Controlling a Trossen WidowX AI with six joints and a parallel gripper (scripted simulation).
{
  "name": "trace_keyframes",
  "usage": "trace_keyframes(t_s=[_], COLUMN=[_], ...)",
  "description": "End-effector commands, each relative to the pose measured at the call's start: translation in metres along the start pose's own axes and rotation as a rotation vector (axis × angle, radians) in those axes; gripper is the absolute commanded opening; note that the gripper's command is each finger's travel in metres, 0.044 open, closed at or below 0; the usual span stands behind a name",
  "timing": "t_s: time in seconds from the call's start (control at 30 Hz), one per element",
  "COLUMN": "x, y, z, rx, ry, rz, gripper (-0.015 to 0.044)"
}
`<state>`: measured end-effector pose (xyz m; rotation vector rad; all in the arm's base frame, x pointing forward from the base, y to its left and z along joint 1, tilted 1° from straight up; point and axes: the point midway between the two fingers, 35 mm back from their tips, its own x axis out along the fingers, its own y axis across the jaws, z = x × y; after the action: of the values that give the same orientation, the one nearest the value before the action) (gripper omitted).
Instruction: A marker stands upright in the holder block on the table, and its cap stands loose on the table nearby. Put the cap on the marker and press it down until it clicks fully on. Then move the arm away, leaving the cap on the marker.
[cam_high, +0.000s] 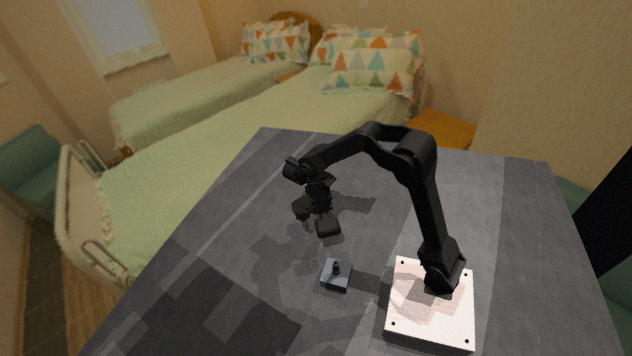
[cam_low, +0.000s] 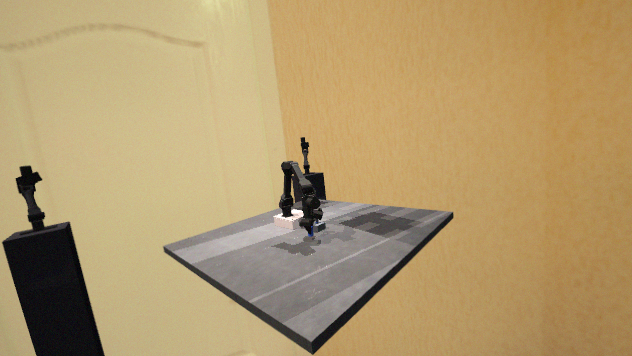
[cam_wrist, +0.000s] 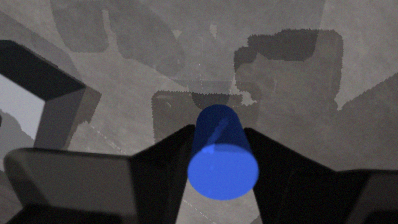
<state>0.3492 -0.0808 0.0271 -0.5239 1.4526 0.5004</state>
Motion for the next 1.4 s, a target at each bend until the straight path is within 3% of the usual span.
trace_keyframes(t_s=[0.0, 0.33, 1.37], x=[-0.016, -0.039, -0.084], y=[-0.001, 0.003, 0.131], z=[0.0, 0.001, 0.012], rx=[-0.004, -0.004, -0.004], ry=[0.001, 0.001, -0.001], rz=[-0.006, -0.006, 0.007], gripper=[0.0, 0.0, 0.0])
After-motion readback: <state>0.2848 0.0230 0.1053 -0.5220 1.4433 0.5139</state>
